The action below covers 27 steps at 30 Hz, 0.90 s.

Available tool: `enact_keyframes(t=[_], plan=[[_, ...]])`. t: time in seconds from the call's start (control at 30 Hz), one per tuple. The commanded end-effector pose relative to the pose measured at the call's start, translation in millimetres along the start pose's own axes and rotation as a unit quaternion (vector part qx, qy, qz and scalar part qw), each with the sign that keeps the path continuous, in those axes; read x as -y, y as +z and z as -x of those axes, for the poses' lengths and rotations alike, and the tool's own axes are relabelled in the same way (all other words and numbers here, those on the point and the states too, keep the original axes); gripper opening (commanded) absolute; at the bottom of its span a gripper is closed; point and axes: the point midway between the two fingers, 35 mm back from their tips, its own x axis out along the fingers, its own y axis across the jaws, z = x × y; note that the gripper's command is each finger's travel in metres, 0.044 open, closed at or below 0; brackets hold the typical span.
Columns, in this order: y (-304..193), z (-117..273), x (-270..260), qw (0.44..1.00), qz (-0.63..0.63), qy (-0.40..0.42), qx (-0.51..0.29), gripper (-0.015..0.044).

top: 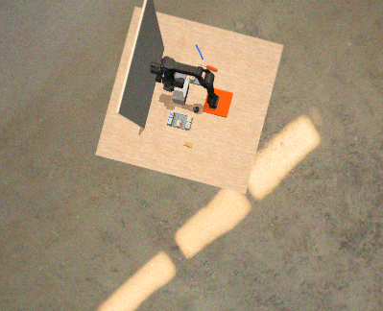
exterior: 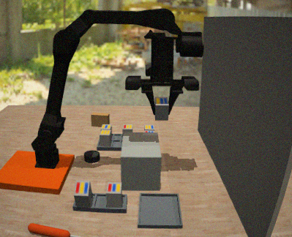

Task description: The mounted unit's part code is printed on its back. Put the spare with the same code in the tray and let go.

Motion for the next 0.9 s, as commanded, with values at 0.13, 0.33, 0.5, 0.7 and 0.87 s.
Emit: enact_keyframes(t=[0.13, 0.33, 0.5, 0.7, 0.87], plan=[[-43, -1, 7, 1.000, -0.003, 0.001, -0.001, 0.0000], [-78, -3, 8, 1.000, -0.006, 0.004, -0.002, 0.0000], [-108, -4, 8, 1.000, 0.003, 0.003, -0.003, 0.0000], [-143, -5, 4, 1.000, 0.015, 0.002, -0.003, 0.0000], [-172, -6, -2, 1.000, 0.027, 0.004, -0.003, 0.0000]])
